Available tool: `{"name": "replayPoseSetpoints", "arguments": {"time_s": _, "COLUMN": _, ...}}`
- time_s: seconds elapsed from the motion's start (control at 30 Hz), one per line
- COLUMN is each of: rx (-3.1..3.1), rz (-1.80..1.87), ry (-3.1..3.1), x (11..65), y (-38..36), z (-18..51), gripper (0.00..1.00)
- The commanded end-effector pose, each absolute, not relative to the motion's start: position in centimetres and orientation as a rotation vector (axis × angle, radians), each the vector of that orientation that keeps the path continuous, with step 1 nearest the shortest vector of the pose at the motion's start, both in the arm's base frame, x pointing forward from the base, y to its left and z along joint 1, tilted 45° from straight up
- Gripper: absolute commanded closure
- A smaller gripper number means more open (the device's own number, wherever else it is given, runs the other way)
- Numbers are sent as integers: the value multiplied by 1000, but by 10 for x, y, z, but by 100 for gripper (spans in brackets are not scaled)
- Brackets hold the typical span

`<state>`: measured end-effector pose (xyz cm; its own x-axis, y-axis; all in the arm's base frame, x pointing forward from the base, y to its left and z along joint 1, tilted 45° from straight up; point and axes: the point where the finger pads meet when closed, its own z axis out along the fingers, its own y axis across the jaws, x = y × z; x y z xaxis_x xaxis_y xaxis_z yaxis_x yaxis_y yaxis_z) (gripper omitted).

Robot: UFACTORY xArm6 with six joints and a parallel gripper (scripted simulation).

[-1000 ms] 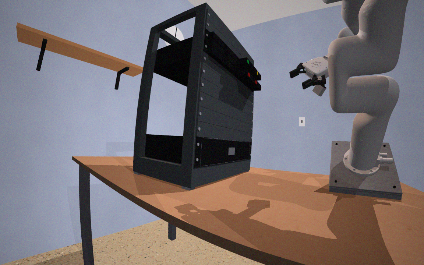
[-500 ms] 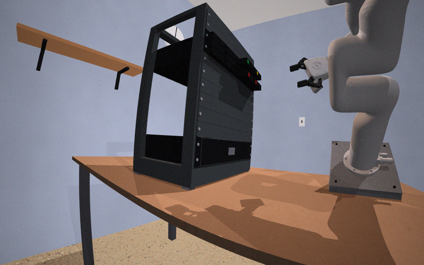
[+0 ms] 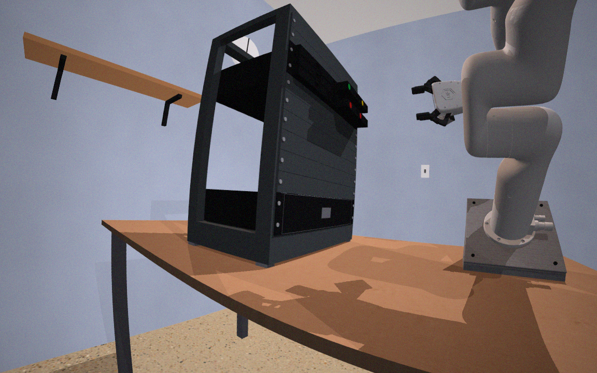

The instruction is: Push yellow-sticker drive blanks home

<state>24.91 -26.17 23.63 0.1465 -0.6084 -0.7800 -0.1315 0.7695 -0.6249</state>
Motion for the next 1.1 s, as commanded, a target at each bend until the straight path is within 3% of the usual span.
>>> {"name": "replayPoseSetpoints", "arguments": {"time_s": 0.0, "rx": -646, "rz": -475, "ry": 1396, "x": 248, "y": -271, "z": 237, "gripper": 0}}
{"name": "replayPoseSetpoints", "arguments": {"time_s": 1.07, "rx": -636, "rz": -573, "ry": 1395, "x": 245, "y": -281, "z": 235, "gripper": 0}}
